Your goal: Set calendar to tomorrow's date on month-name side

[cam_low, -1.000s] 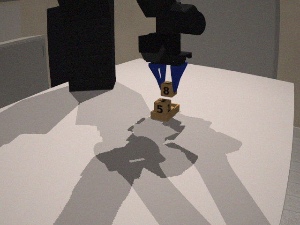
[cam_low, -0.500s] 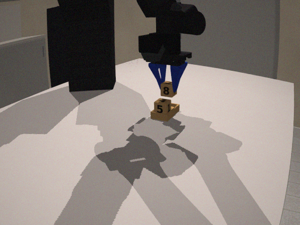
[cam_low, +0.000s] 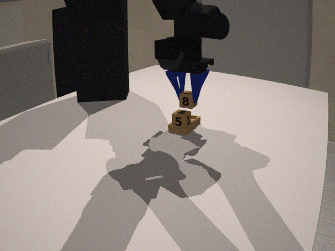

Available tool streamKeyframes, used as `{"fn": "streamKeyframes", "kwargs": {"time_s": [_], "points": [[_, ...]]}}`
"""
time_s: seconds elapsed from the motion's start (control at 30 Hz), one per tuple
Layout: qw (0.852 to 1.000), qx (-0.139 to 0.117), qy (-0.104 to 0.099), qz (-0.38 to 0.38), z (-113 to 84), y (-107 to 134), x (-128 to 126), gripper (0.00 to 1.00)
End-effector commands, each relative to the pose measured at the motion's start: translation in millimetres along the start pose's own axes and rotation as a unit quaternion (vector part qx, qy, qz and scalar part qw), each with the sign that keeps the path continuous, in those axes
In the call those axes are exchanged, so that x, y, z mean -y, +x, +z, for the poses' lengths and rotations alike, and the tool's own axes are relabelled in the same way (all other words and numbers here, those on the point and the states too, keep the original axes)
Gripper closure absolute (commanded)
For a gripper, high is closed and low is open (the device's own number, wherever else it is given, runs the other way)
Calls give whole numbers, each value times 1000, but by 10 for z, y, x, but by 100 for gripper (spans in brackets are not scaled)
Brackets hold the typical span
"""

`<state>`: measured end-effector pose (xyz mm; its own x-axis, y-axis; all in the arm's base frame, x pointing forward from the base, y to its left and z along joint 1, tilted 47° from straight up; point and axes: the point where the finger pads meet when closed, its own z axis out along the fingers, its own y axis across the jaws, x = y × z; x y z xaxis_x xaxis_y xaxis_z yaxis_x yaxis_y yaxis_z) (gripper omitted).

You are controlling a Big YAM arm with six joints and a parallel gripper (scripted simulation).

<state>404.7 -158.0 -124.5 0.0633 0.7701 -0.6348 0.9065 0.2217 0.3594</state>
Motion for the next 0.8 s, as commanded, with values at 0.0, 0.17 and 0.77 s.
{"fn": "streamKeyframes", "kwargs": {"time_s": [0.0,0.17,0.77], "points": [[1000,3,3,-2,70,-24,31,73],[1000,3,3,-2,91,-24,32,73],[1000,2,6,-4,229,-18,51,73]]}}
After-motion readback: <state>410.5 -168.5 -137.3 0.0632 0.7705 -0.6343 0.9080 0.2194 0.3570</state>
